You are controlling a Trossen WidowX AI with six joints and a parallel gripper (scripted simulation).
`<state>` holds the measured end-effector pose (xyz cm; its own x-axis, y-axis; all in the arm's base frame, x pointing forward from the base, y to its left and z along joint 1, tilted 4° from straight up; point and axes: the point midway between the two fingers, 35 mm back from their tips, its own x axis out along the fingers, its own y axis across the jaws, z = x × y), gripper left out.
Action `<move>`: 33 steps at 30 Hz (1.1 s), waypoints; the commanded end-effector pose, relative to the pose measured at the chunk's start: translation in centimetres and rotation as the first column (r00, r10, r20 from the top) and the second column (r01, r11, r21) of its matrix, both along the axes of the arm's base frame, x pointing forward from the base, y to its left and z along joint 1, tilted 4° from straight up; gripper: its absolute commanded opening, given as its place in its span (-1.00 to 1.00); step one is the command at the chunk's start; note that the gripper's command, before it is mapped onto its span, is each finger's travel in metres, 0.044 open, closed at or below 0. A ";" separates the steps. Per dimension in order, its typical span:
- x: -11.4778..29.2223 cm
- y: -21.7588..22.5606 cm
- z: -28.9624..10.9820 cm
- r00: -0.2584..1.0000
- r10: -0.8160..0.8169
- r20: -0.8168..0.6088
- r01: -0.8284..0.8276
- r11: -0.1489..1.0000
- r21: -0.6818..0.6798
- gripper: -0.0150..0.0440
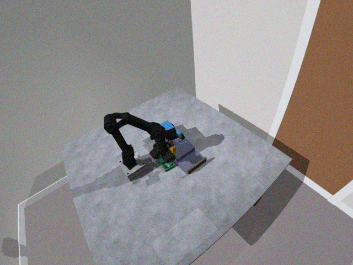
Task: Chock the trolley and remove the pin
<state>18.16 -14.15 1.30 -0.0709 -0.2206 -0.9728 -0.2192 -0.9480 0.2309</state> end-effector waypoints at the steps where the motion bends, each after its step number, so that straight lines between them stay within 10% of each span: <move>1: 0.1 0.2 -0.2 1.000 -0.003 -0.001 0.003 1.000 -0.003 0.15; 33: 0.5 2.2 -1.5 1.000 -0.003 0.000 0.003 1.000 -0.001 0.15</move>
